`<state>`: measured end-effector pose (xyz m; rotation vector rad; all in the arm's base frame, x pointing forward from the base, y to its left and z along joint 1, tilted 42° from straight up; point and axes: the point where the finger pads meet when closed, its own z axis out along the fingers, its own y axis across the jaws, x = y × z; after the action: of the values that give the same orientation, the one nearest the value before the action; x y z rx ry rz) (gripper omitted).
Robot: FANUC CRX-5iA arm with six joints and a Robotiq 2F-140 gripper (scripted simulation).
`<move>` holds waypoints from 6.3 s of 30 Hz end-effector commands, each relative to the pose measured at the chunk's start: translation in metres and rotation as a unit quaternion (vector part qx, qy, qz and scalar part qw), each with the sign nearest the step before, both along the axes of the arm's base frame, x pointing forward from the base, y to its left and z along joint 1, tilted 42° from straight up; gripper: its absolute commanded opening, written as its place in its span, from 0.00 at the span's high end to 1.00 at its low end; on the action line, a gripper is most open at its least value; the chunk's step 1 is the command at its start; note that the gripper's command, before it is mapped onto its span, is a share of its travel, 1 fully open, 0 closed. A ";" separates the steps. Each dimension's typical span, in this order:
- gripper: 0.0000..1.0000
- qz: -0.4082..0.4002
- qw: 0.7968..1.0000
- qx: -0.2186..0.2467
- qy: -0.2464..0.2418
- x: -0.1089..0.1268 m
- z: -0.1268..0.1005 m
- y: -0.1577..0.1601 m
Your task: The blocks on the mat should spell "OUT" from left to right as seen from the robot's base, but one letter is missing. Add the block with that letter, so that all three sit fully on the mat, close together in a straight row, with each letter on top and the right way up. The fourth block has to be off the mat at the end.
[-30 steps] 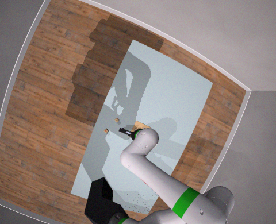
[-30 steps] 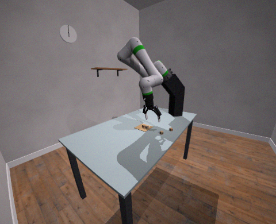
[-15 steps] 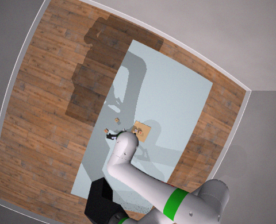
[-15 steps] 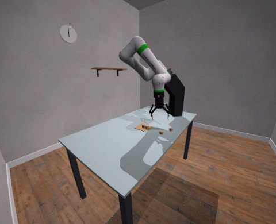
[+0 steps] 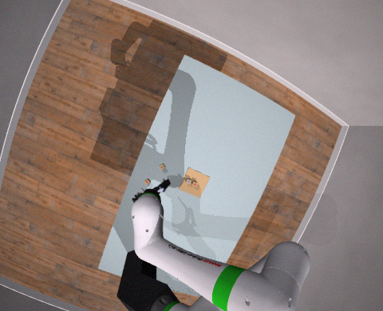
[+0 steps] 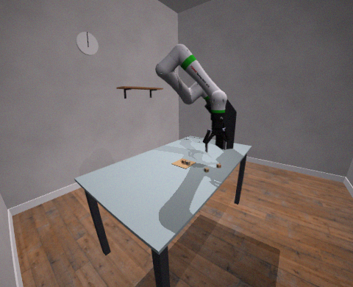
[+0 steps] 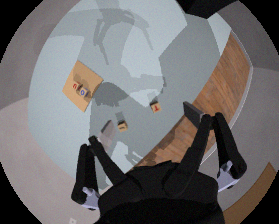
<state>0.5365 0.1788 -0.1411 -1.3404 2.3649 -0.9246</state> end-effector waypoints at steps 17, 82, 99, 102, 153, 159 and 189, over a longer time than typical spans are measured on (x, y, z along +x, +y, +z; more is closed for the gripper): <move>0.00 0.082 0.996 -0.040 0.010 -0.019 -0.011 0.026; 0.00 -0.447 0.789 0.338 -0.253 -0.012 -0.018 0.023; 0.00 -0.574 0.625 0.427 -0.312 -0.009 -0.020 0.023; 0.00 -0.598 0.584 0.444 -0.323 -0.009 -0.020 0.022; 0.00 -0.750 -0.077 0.539 -0.376 -0.003 -0.027 0.020; 0.00 -0.744 -0.158 0.533 -0.370 -0.002 -0.028 0.019; 0.00 -0.644 -0.537 0.452 -0.306 0.001 -0.032 0.017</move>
<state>0.5373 0.1962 -0.1724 -3.3813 -0.0459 -1.0674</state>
